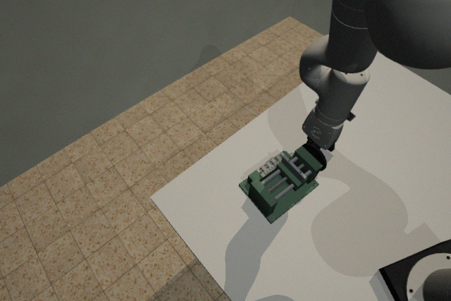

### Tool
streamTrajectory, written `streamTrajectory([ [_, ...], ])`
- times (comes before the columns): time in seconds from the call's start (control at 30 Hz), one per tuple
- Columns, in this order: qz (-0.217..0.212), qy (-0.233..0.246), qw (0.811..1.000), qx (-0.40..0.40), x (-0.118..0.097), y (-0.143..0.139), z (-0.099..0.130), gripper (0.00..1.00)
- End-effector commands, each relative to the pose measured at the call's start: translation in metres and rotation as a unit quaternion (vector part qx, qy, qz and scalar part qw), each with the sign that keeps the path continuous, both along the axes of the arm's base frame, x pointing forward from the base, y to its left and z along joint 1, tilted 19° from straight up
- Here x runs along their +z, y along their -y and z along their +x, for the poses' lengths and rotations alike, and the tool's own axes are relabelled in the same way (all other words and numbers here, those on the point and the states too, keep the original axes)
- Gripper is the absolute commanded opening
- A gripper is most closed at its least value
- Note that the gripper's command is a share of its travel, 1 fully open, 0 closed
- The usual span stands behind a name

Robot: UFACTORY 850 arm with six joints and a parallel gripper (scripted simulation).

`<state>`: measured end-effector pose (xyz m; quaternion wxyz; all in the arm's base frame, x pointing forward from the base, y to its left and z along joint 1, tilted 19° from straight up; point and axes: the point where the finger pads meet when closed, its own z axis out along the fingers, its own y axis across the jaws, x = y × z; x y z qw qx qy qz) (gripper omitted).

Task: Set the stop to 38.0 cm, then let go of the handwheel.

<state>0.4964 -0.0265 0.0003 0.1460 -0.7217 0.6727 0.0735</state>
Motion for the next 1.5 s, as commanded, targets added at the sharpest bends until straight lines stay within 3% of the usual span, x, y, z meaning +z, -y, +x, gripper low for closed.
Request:
streamTrajectory([
  [0.0, 0.000, 0.000, 1.000, 0.000, 0.004, 0.001, 0.001, 0.06],
  [0.47, 0.000, 0.000, 1.000, 0.000, 0.022, 0.007, -0.001, 0.06],
  [0.8, 0.000, 0.000, 1.000, 0.000, 0.040, 0.015, -0.021, 0.06],
  [1.47, 0.000, 0.000, 1.000, 0.000, 0.036, 0.016, -0.052, 0.06],
])
